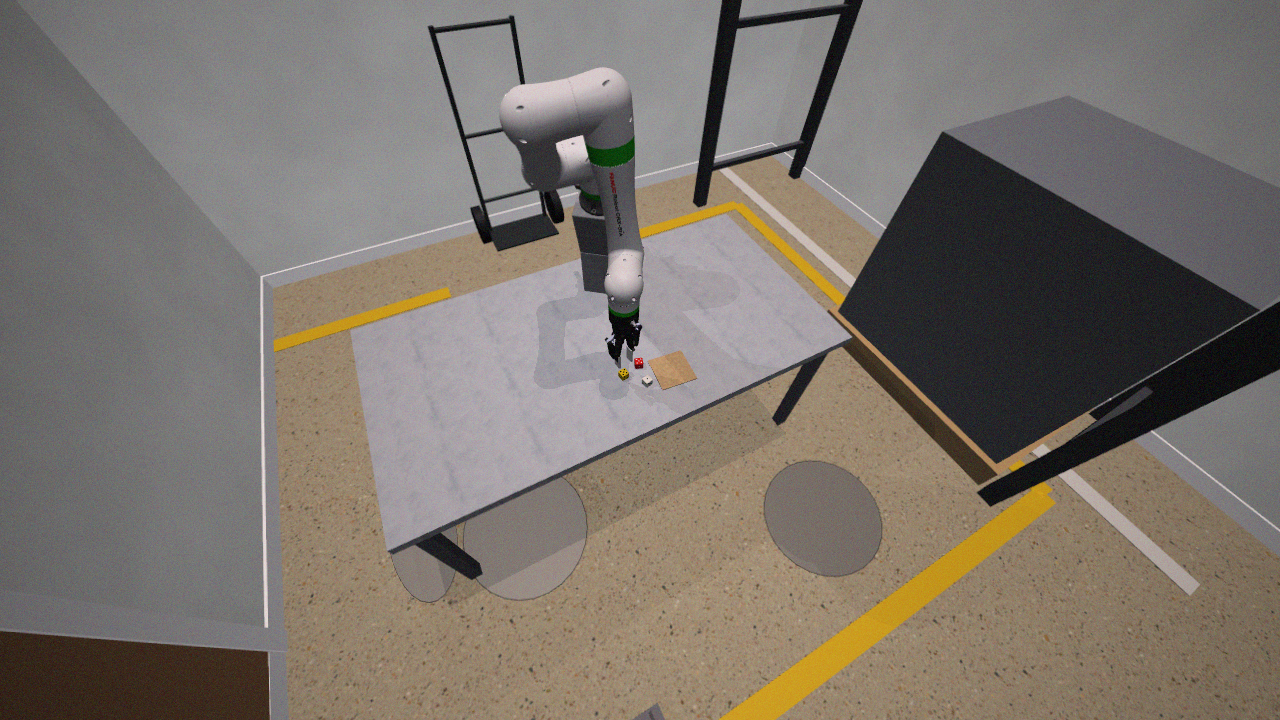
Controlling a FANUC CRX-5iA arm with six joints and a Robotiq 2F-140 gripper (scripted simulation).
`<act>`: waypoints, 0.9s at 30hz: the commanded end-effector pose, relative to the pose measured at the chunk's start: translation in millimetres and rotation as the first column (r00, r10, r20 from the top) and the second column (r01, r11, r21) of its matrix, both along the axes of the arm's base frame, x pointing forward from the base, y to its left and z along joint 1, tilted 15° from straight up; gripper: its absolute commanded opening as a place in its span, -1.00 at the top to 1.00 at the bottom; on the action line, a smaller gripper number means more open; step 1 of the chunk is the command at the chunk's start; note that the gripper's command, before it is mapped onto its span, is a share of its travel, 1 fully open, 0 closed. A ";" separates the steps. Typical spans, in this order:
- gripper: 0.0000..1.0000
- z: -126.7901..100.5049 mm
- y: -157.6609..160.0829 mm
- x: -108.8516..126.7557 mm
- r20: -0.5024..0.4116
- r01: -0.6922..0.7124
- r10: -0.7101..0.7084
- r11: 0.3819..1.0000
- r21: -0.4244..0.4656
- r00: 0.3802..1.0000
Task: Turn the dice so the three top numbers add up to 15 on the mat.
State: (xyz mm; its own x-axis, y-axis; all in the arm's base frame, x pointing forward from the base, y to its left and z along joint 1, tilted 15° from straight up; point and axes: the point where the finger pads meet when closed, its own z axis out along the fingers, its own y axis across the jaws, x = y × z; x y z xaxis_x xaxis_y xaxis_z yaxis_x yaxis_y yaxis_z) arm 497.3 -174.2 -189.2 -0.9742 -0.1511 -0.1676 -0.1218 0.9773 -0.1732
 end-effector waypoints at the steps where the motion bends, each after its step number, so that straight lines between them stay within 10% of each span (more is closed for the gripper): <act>1: 0.44 -1.4 -0.2 0.2 0.014 0.000 0.000 1.000 -0.007 1.000; 27: 0.44 -28.9 -4.2 4.8 0.015 0.000 0.000 1.000 -0.007 1.000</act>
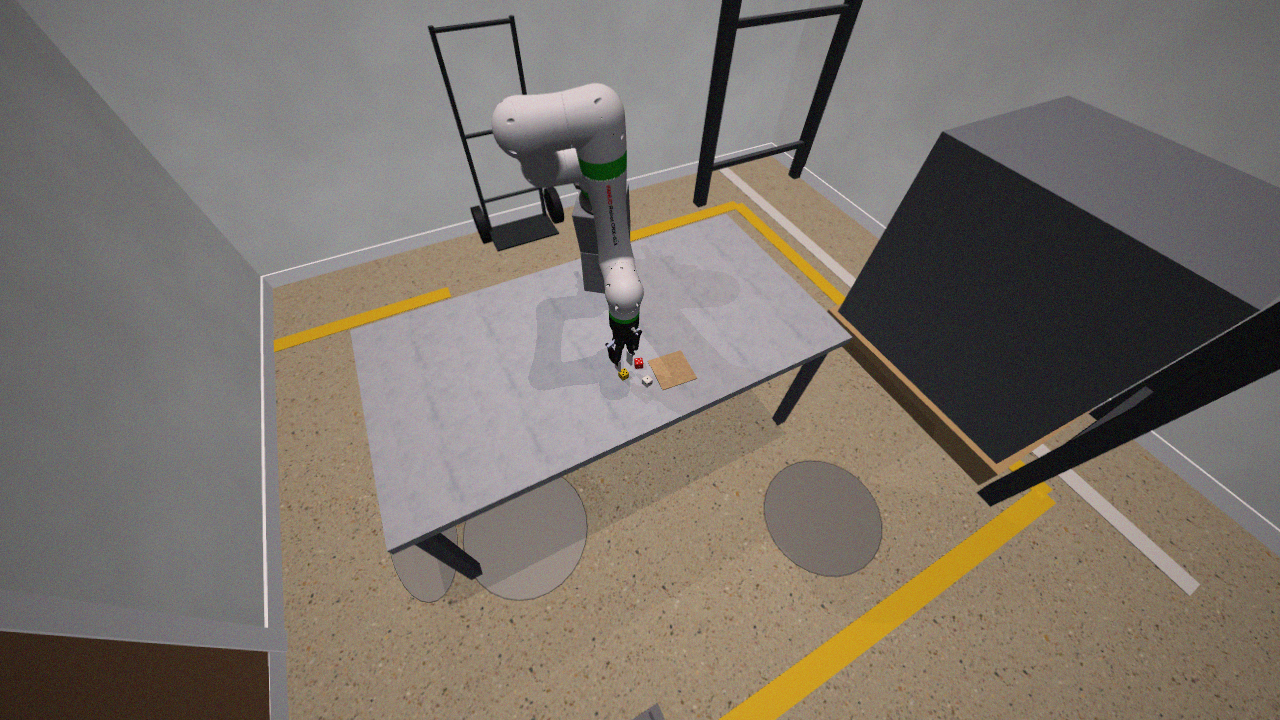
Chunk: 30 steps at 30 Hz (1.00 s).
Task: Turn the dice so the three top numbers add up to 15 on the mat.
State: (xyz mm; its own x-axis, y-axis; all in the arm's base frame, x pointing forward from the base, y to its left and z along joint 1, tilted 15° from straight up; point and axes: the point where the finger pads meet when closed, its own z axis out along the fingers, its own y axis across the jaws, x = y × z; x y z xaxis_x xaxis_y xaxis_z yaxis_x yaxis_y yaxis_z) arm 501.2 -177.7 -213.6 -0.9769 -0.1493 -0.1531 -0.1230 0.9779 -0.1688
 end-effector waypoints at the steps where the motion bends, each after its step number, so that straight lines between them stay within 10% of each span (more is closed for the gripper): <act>1: 0.44 -6.4 -1.0 1.2 0.030 -0.002 0.002 1.000 -0.010 1.000; 30: 0.44 -27.1 -4.1 4.9 0.030 -0.002 0.002 1.000 -0.010 1.000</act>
